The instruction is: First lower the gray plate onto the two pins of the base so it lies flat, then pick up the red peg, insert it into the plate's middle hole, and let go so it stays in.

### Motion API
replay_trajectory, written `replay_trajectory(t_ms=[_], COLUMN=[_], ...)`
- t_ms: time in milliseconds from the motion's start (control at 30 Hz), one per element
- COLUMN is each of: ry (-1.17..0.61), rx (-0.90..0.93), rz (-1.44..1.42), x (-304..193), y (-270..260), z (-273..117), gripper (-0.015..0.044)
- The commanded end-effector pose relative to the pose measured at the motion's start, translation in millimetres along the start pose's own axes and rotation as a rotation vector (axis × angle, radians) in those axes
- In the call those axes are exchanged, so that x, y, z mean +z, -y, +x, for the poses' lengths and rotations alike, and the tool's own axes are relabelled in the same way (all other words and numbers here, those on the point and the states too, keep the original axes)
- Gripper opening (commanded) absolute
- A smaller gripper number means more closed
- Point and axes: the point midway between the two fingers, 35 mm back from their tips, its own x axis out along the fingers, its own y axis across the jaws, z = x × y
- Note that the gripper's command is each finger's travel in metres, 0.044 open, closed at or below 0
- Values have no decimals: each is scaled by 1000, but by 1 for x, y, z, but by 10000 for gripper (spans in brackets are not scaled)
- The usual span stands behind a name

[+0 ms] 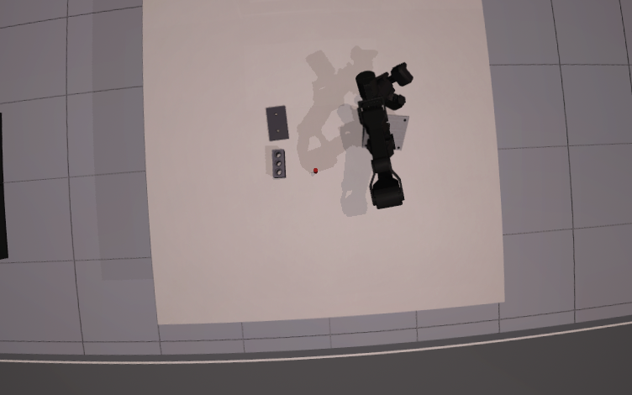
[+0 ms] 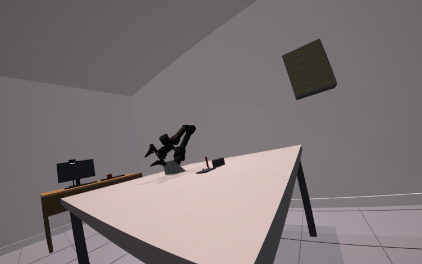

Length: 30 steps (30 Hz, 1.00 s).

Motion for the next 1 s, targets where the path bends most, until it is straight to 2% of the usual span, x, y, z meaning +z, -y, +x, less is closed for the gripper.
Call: replay_trajectory(t_ms=[0, 33, 367, 700, 967], ry=[5, 19, 321, 687, 713], rx=[-7, -27, -451, -879, -907], rz=[2, 10, 212, 481, 500], x=[0, -2, -14, -11, -11], y=[0, -1, -13, -30, -32], z=[0, 2, 21, 22, 21], gripper=[426, 440, 440, 440, 440])
